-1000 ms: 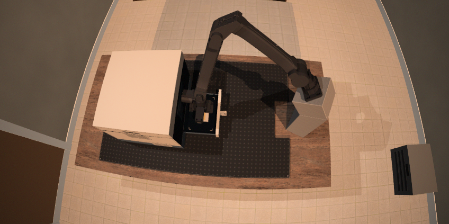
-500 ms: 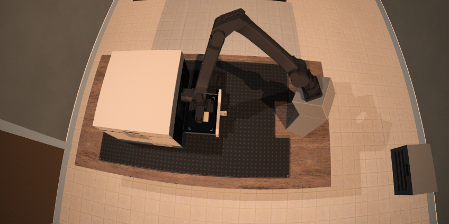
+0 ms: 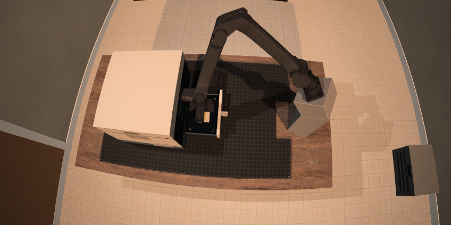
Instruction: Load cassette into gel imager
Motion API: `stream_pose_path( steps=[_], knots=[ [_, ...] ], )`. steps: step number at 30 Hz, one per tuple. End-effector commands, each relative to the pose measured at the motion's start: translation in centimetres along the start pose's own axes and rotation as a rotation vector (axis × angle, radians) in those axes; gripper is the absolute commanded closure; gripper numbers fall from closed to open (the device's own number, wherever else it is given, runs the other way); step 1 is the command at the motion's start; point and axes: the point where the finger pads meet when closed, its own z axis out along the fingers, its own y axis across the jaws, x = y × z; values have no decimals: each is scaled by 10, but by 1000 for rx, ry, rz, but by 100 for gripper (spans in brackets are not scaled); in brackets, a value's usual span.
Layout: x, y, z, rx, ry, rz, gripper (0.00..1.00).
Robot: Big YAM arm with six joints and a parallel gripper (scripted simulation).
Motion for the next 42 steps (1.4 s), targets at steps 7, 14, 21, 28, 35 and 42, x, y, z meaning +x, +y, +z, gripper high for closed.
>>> stream_pose_path(
  steps=[7,14,21,28,35,42],
  knots=[
    [-10,2,2,-8,-7,-7,8],
    [-10,2,2,-8,-7,-7,8],
    [-10,2,2,-8,-7,-7,8],
    [-10,2,2,-8,-7,-7,8],
    [-7,-8,-16,36,-5,3,8],
    [-8,3,-18,27,-6,1,8]
  ],
)
